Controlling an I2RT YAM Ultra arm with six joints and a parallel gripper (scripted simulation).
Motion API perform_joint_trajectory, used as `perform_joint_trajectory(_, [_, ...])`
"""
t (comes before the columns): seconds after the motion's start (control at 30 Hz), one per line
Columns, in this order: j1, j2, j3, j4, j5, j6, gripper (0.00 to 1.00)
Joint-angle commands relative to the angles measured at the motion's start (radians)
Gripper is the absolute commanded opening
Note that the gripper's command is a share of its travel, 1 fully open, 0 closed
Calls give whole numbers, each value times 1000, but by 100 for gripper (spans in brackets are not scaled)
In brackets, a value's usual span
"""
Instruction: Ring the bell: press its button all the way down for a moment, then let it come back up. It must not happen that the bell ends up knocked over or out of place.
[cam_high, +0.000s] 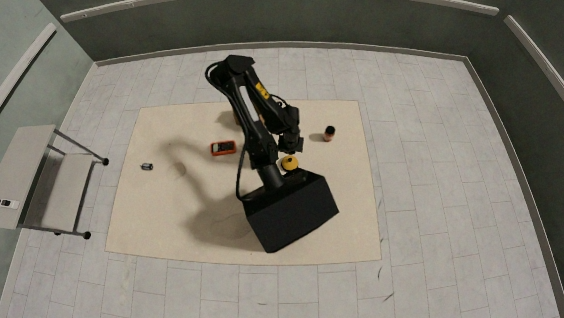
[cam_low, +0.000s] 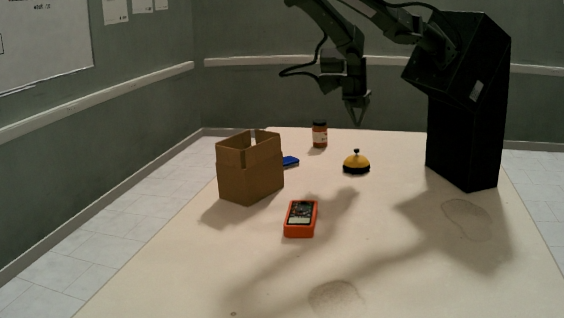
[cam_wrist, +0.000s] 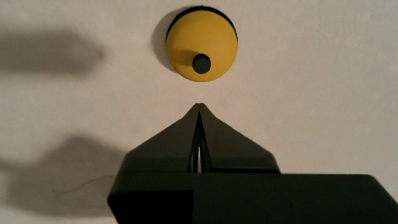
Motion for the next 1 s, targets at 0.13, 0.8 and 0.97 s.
perform_joint_trajectory(0.13, [14, 33, 23, 44, 22, 20, 0])
perform_joint_trajectory(0.8, [68, 169, 63, 174, 72, 74, 0])
perform_joint_trajectory(0.97, [102, 216, 81, 212, 88, 92, 0])
